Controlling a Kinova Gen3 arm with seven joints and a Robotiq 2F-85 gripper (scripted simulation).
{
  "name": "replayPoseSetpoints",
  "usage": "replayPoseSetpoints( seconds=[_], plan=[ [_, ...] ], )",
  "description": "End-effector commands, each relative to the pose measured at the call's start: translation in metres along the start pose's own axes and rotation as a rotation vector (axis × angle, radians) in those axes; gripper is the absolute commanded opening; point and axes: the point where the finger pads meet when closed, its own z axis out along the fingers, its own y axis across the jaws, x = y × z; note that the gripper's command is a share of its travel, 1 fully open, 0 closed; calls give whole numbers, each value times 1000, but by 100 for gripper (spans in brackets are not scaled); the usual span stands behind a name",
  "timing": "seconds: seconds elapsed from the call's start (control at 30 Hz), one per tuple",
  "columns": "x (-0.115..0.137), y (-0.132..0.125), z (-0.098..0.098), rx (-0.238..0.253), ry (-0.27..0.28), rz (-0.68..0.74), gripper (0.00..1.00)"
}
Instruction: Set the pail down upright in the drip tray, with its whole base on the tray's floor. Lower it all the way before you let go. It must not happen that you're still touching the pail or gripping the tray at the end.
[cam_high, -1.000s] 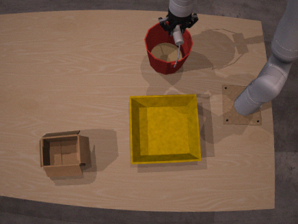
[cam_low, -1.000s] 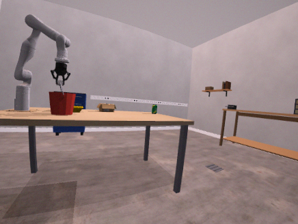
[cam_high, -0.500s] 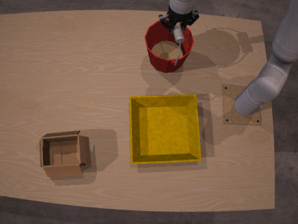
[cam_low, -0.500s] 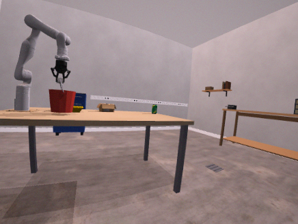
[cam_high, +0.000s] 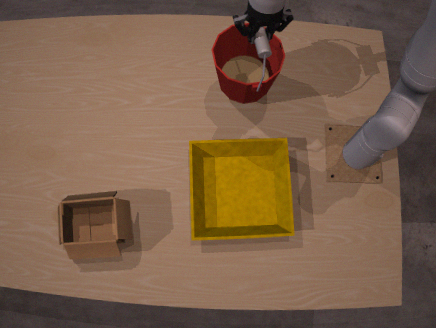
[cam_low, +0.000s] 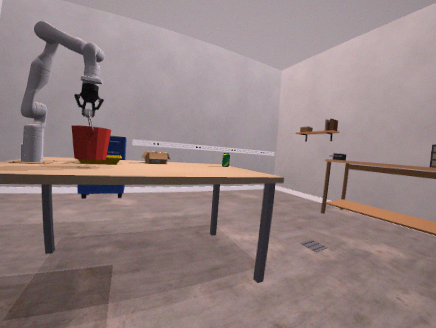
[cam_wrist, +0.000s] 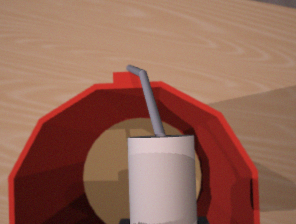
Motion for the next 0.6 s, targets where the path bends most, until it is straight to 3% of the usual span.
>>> replayPoseSetpoints(
  seconds=[0.0,0.57],
  plan=[
    [-1,-1,-6,7,-2,-5,10],
    [-1,-1,-31,7,-2,-5,10]
  ],
)
